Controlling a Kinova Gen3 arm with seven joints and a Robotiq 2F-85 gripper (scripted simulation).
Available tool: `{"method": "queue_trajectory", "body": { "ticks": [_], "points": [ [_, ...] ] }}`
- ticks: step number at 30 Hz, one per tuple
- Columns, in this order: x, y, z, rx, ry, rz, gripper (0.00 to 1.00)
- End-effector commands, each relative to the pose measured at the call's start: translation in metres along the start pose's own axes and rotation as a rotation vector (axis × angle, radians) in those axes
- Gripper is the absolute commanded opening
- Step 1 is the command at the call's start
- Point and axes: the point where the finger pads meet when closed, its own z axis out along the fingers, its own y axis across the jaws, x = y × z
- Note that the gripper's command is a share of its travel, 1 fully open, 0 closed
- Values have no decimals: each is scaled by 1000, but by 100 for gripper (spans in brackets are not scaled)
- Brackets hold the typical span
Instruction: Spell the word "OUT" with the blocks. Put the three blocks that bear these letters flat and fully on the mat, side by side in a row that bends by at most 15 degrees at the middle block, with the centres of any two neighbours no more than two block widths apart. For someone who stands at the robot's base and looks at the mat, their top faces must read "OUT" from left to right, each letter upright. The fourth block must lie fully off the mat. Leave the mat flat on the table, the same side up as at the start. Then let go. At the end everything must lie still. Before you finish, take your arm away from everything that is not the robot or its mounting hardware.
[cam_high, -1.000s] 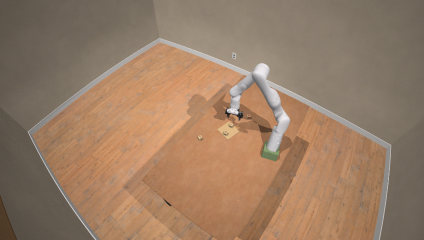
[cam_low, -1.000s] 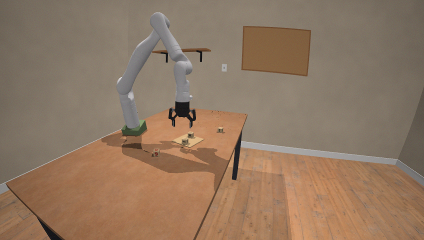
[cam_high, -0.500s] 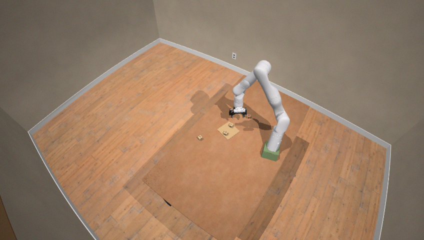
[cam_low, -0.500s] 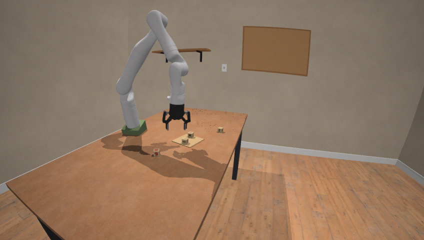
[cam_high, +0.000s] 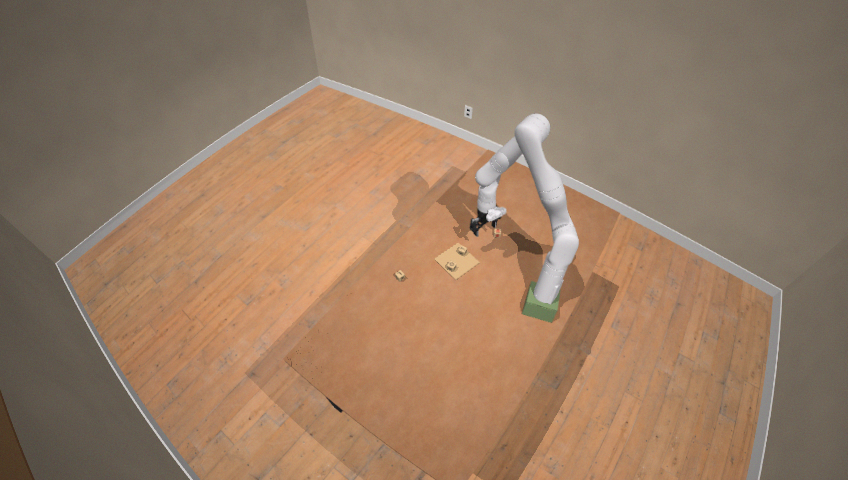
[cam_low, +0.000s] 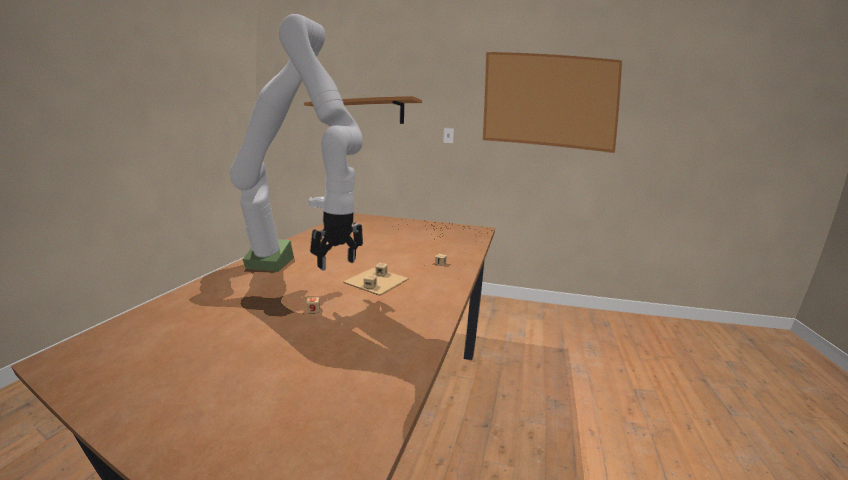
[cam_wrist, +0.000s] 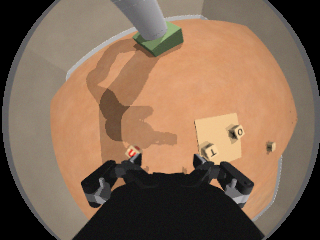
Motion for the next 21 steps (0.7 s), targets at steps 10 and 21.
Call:
{"method": "queue_trajectory", "body": {
  "ticks": [10, 21],
  "points": [
    [-4, -42, -1, -22, -13, -337, 100],
    [-7, -70, -4, -18, -50, -683, 100]
  ]
}}
